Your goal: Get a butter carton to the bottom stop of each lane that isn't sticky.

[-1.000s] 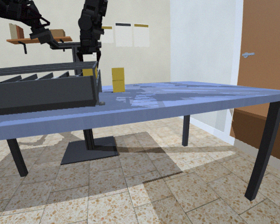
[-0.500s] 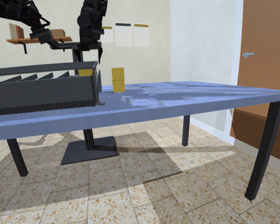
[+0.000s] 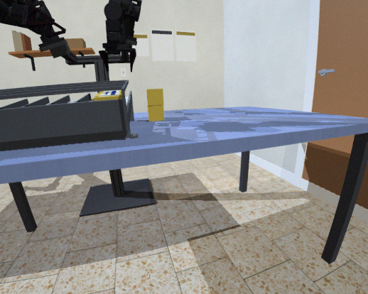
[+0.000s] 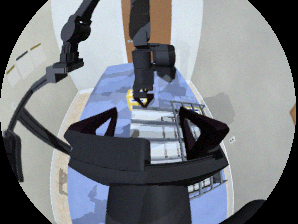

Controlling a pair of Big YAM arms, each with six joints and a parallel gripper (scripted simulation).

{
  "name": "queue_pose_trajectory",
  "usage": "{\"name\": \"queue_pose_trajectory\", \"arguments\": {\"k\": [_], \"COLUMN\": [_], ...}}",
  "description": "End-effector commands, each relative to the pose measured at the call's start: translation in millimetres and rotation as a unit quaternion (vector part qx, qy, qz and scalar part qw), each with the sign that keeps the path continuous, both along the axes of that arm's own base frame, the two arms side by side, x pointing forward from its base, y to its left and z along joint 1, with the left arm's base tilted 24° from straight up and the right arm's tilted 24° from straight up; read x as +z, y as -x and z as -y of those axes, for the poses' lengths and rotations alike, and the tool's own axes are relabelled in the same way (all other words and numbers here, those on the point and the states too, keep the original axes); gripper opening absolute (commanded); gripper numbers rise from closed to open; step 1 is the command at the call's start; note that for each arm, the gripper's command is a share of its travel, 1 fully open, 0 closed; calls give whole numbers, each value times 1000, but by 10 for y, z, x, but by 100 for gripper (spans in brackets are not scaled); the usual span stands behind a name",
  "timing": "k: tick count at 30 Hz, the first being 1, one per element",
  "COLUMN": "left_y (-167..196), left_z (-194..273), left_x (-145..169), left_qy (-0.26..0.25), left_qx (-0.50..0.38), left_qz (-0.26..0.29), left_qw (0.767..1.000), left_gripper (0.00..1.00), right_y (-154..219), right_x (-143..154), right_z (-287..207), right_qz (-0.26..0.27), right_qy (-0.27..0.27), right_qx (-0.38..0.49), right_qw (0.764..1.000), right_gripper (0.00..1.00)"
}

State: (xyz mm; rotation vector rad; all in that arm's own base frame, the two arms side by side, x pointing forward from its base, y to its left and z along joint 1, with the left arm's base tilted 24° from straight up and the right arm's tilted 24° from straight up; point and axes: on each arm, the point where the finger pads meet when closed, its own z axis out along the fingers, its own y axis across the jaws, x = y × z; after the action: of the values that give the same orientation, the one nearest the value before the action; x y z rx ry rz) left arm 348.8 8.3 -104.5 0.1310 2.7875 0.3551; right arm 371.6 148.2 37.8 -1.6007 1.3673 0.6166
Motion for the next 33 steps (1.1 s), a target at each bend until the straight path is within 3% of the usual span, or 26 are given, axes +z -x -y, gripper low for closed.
{"name": "queue_pose_trajectory", "arguments": {"k": [1,11,16,26,33], "left_y": [-19,-12,179,418,191], "left_z": [-455,-1081,-1348,-1470,-1531], "left_x": [-59,-147,-237,-378,-604], "left_qy": [-6,-16,-16,-1,-4], "left_qx": [-31,-51,-43,-19,-26], "left_qz": [11,58,71,73,79], "left_qw": [999,997,996,997,997], "left_gripper": [91,91,91,91,91], "right_y": [-75,-75,-75,-75,-75], "right_x": [68,68,68,68,68], "right_z": [-7,-7,-7,-7,-7], "right_qz": [12,12,12,12,12], "right_qy": [-1,-1,-1,-1,-1], "right_qx": [4,4,4,4,4], "right_qw": [1000,1000,1000,1000,1000], "right_gripper": [100,100,100,100,100]}}
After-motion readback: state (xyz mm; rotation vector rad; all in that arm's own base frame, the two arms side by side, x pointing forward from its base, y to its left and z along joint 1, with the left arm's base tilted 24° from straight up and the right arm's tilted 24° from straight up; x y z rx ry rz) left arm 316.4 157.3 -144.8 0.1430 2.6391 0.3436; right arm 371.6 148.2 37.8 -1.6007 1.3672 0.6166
